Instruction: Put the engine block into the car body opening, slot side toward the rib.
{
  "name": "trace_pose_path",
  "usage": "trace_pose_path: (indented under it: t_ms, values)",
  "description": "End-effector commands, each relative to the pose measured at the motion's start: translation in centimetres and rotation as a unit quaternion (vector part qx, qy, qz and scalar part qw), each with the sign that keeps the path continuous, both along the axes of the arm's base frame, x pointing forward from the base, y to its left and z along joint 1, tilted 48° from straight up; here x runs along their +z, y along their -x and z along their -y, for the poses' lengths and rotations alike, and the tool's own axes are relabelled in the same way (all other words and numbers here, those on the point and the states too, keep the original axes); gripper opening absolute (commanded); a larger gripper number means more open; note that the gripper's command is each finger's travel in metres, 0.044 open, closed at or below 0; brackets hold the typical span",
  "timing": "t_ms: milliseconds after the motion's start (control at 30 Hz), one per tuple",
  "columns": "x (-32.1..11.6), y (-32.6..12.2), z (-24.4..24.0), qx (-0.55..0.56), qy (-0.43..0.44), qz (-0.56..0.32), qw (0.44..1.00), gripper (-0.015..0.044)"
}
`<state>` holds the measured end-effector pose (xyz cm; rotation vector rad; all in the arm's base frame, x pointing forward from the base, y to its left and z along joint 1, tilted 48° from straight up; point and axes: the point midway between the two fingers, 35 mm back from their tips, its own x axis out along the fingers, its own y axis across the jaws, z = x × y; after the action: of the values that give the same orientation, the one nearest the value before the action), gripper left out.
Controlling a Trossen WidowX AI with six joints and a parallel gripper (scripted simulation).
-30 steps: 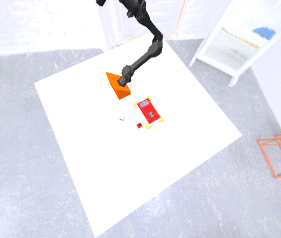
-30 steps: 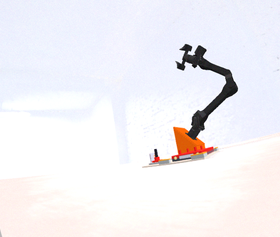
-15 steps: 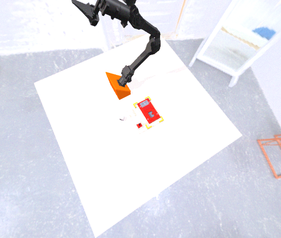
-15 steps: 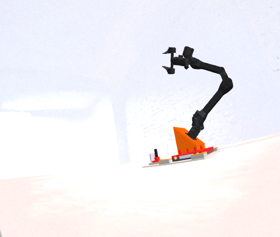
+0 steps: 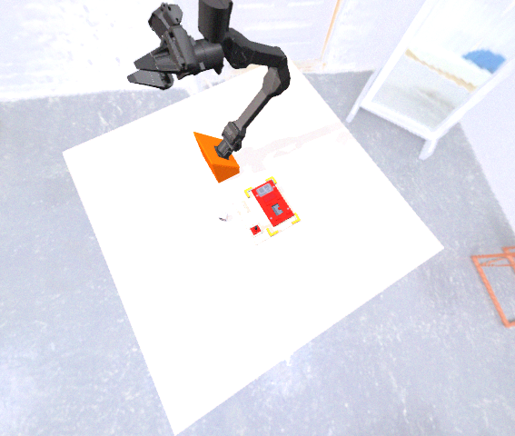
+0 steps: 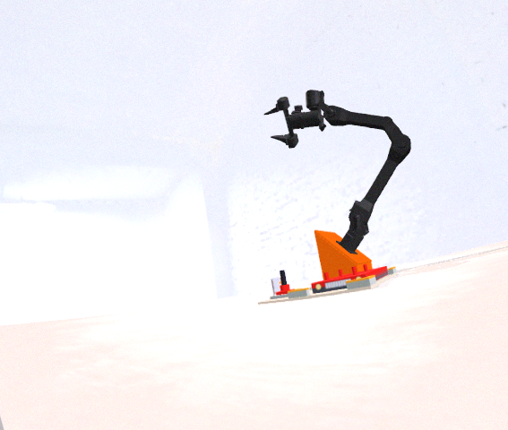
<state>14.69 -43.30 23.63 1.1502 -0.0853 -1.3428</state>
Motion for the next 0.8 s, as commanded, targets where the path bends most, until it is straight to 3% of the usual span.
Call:
trace_pose_path:
  t_ms: [0, 367, 767]
  values:
    - [-2.4, -1.6, -0.7, 0.040, -0.031, -0.024, 0.998, 0.0440]
    - [-9.5, -6.6, -4.4, 0.177, -0.125, -0.096, 0.972, 0.0440]
    - [-17.0, -11.0, -10.8, 0.329, -0.228, -0.153, 0.903, 0.0440]
